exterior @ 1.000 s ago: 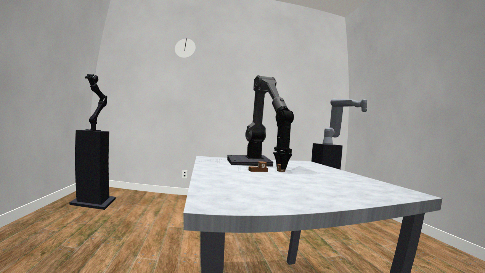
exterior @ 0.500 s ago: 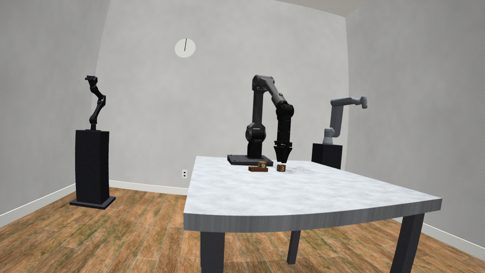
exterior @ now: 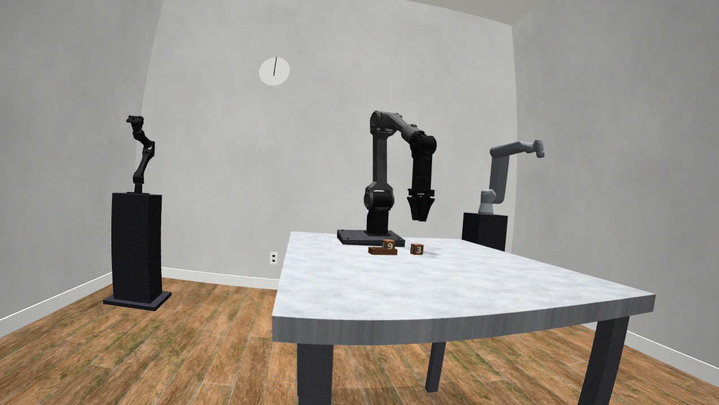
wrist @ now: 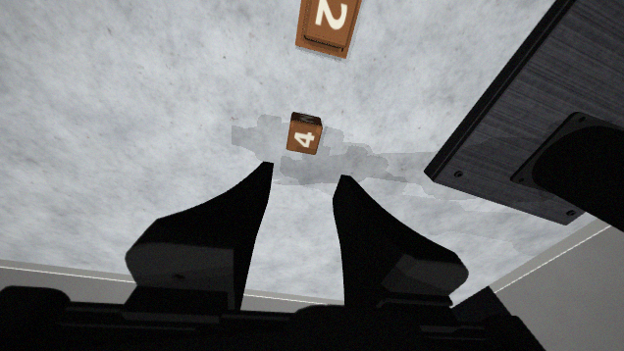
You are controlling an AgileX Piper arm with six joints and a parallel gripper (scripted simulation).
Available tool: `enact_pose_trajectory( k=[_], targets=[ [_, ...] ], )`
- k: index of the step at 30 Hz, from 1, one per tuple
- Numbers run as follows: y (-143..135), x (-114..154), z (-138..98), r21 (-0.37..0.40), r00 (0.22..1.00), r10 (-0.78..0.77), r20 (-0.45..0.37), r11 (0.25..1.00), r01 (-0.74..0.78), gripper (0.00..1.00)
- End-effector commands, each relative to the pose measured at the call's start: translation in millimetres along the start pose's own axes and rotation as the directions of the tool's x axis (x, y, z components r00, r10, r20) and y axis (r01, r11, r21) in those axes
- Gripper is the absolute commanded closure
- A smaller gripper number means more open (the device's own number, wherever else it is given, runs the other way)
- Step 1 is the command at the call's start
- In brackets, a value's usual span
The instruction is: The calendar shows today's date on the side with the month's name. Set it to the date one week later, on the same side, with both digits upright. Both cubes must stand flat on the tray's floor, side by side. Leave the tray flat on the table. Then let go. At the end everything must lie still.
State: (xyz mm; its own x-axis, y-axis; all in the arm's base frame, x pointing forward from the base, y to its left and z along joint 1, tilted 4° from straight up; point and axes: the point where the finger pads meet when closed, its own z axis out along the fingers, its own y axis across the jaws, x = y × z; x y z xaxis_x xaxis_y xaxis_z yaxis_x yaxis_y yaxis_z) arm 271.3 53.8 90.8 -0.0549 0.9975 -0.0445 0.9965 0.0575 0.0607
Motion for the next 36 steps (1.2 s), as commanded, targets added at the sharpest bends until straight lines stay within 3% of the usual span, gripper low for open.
enact_pose_trajectory(
  k=[1, 5, 6, 26, 28, 32, 36],
  targets=[
    [1, 1, -3, -0.006, 1.000, -0.001, -0.002, 1.000, 0.001, 0.41],
    [1, 1, -3, -0.003, 1.000, -0.001, -0.002, 1.000, 0.001, 0.41],
    [1, 1, -3, -0.003, 1.000, -0.001, -0.002, 1.000, 0.001, 0.00],
    [1, -1, -3, -0.003, 1.000, -0.001, -0.002, 1.000, 0.001, 0.00],
    [4, -18, -3, -0.005, 1.000, -0.001, -0.003, 1.000, 0.001, 0.00],
    [2, -83, -1, -0.001, 1.000, -0.001, -0.002, 1.000, 0.001, 0.00],
    [1, -90, -1, -0.001, 1.000, -0.001, -0.002, 1.000, 0.001, 0.00]
  ],
)
